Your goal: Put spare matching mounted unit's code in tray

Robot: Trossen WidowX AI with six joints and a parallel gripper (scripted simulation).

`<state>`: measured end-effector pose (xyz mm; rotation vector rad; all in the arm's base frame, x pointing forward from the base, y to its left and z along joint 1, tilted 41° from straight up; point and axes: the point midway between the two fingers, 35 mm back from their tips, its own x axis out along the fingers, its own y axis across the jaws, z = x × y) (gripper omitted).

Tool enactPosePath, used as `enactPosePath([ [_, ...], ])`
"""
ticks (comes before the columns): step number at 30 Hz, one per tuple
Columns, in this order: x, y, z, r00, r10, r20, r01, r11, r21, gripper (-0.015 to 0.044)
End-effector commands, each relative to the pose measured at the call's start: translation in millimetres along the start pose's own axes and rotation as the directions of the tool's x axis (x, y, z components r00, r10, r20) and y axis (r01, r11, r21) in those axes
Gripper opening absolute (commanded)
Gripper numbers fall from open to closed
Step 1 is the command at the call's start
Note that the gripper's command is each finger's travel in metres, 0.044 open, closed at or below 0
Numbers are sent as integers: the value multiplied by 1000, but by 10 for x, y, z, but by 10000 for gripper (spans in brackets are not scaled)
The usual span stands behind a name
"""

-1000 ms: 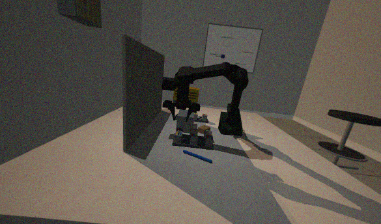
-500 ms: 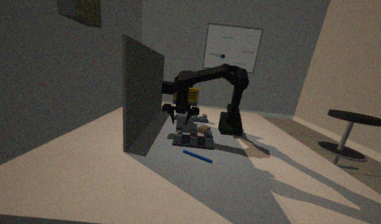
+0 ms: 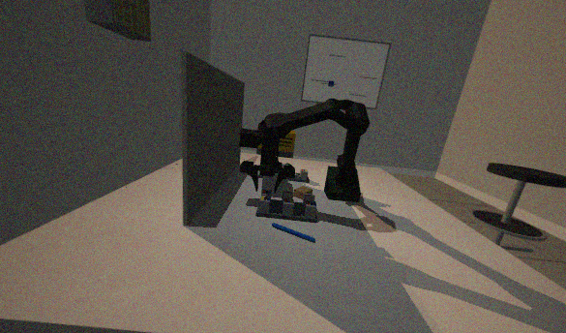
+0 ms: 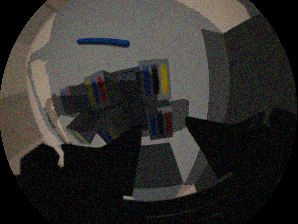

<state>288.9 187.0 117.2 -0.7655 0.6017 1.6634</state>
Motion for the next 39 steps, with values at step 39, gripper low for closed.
enactPosePath([
  [39,351,38,5,1000,3,6,-3,1000,3,116],
])
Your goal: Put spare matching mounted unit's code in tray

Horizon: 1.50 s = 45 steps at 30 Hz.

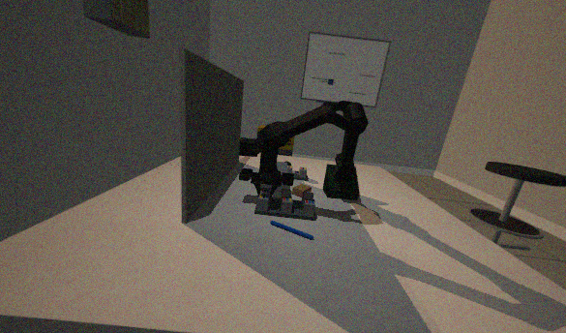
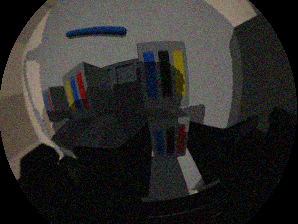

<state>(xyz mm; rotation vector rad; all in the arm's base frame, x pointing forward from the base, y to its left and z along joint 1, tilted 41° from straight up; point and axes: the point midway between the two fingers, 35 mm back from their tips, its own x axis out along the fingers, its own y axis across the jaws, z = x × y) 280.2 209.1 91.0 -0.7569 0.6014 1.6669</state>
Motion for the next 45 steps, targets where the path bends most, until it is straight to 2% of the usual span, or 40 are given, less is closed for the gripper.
enactPosePath([
  [1,-2,-1,0,1000,0,0,0,1000,0,109],
  [3,-2,-1,0,1000,0,0,0,1000,0,96],
  [7,-2,-1,0,1000,0,0,0,1000,0,0],
  [16,-44,-7,-2,1000,0,-1,0,1000,0,0],
  [28,-777,-2,-14,1000,1,-4,-1,1000,5,0],
  [45,-825,0,-36,1000,9,-6,-9,1000,12,0],
])
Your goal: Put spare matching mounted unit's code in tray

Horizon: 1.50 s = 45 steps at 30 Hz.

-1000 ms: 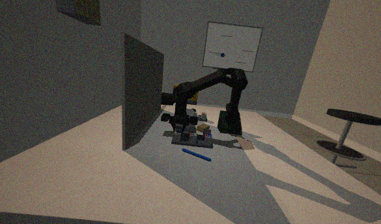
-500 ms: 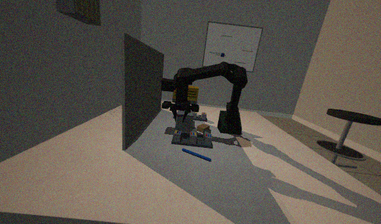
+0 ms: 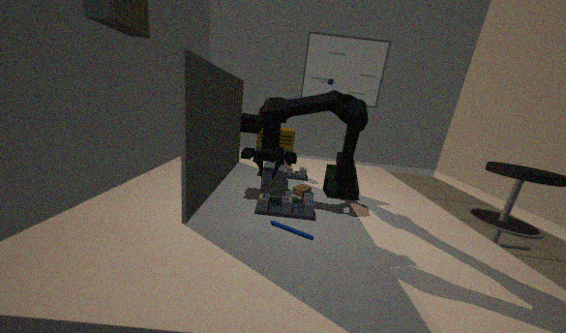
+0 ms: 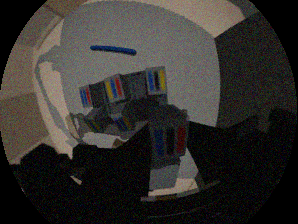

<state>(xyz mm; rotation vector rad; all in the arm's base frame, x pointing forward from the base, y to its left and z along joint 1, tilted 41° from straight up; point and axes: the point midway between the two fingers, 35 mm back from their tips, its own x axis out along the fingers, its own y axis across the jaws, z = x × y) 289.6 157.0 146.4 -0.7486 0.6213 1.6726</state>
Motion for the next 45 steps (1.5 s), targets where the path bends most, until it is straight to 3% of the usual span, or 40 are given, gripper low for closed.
enactPosePath([
  [1,-107,-24,-8,1000,-6,-2,5,1000,-2,0],
  [14,-716,-17,-38,1000,-12,-3,12,1000,-9,0],
  [21,-757,-58,-116,1000,-14,-7,14,1000,-4,0],
  [45,-917,-486,-1769,998,-27,-53,29,999,35,0],
])
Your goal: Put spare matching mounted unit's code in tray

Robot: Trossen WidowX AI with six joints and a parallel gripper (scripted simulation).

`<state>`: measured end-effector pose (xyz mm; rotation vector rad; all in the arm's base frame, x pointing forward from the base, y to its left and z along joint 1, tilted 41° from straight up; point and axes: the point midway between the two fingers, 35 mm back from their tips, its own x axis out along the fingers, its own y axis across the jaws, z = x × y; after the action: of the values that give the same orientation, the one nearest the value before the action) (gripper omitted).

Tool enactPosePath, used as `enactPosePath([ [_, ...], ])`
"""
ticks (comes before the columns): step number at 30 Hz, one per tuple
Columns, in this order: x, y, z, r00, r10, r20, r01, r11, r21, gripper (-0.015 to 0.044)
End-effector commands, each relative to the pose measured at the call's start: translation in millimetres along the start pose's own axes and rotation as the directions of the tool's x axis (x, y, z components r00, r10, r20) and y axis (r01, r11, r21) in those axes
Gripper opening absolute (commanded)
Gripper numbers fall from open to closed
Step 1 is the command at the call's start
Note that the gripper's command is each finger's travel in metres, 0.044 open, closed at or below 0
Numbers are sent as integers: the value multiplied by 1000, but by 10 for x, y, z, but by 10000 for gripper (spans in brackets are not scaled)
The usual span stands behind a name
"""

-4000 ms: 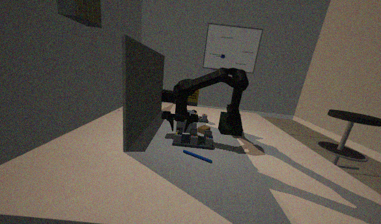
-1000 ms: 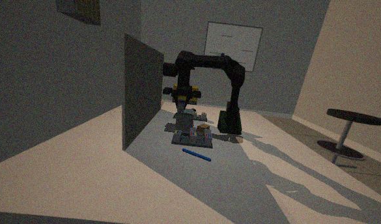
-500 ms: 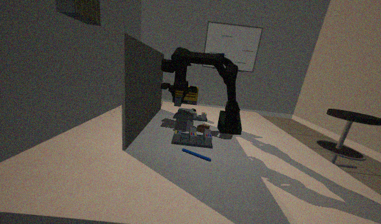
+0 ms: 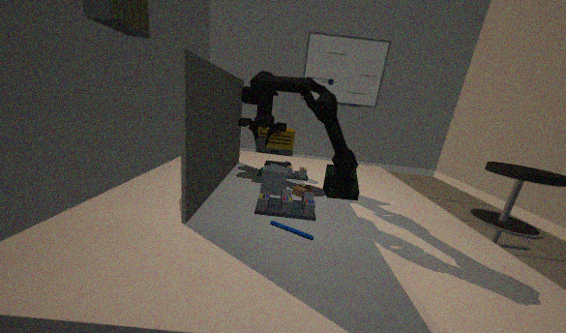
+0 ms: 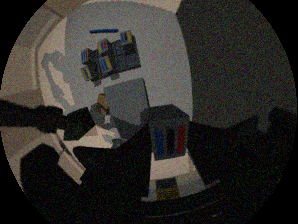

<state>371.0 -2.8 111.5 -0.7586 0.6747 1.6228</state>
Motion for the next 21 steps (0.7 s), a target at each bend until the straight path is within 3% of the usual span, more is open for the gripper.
enactPosePath([
  [1,-23,-49,-306,1000,-7,-11,7,1000,-9,0],
  [21,87,110,-1710,1000,4,6,-3,999,-38,0],
])
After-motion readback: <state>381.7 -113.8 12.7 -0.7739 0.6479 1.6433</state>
